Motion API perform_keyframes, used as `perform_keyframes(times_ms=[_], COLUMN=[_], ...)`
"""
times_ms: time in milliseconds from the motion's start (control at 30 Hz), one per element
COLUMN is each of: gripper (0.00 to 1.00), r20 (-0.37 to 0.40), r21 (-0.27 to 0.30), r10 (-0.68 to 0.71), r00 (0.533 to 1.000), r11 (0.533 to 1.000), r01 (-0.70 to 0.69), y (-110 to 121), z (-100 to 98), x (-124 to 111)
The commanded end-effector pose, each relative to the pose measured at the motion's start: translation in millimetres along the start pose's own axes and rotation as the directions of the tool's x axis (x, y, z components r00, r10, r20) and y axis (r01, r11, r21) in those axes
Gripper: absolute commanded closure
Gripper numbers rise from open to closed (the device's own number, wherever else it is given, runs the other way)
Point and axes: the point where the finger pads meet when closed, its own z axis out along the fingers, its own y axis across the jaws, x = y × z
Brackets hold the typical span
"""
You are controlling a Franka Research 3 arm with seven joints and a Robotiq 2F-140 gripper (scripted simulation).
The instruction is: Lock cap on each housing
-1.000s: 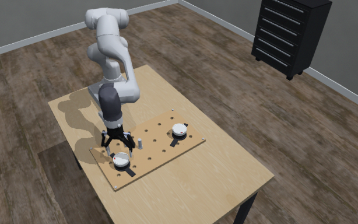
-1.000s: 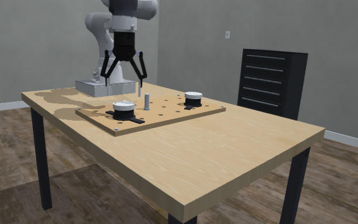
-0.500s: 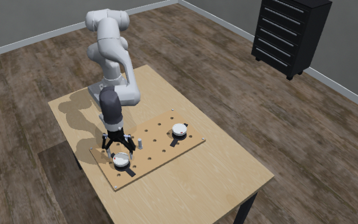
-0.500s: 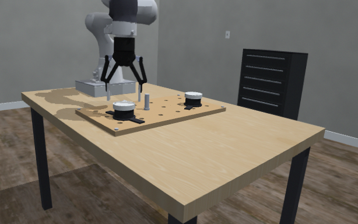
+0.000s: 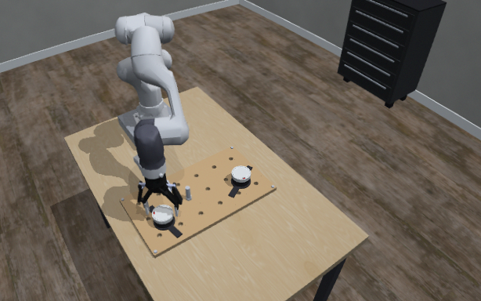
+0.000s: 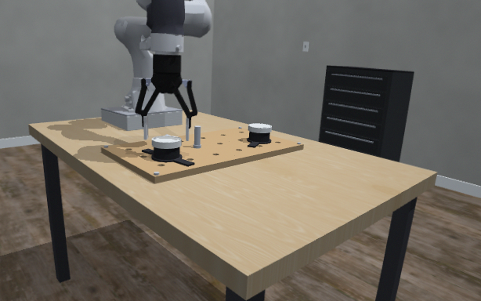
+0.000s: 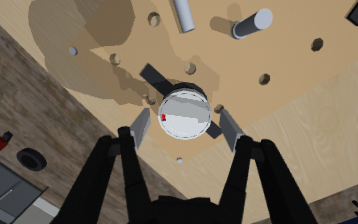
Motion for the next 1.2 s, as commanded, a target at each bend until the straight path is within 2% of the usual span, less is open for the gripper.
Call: perform_keyframes(times_ms=[0, 1167], gripper=[0.22, 0.22], r20=[0.003, 0.003], r21=[-0.003, -0.003], r10=[-0.002, -0.002], r00=[1.000, 1.000], r11=[1.000, 1.000], r01=[0.002, 0.002], y=[0.0, 0.0], z=[1.9, 5.2], x=[-0.9, -0.9])
